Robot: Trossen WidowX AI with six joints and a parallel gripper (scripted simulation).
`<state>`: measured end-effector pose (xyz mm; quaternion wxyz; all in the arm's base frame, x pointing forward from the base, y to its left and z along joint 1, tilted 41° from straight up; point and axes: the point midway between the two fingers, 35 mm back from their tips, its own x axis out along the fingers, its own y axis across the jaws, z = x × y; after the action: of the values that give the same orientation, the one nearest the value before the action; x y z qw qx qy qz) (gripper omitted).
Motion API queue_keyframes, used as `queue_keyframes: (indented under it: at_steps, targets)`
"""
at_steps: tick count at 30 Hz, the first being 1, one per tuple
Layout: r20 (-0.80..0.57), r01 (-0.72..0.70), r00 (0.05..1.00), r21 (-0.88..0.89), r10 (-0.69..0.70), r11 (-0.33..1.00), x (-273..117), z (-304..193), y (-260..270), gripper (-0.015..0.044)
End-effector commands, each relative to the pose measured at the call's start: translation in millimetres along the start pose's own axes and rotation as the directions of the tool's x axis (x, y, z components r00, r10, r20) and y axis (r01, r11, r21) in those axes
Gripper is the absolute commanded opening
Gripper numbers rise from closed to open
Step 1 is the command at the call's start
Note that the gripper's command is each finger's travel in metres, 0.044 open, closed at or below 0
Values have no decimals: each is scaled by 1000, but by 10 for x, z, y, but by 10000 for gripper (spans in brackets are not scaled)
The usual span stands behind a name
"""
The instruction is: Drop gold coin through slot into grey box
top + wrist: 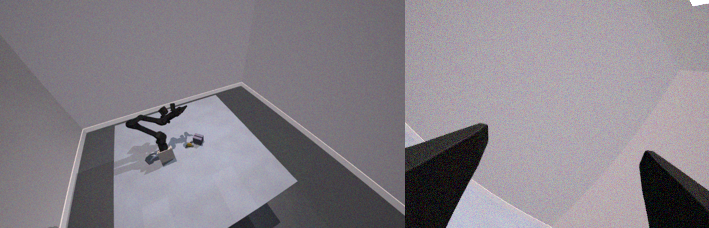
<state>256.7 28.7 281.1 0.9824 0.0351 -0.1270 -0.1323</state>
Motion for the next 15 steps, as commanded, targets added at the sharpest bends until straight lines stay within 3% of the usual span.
queue_keyframes:
  at_steps: [1,5,8,11,15]
  targets:
    - [-8,-5,1000,-10,5,1000,13,-19,12,374]
    - [-211,-127,973,-169,90,977,233,-478,181,269]
    - [-434,-244,892,-229,125,942,334,-973,208,190]
    - [-653,-341,746,-203,133,918,315,-1469,141,161]
    - [-880,-389,455,-57,138,919,104,-2022,-22,161]
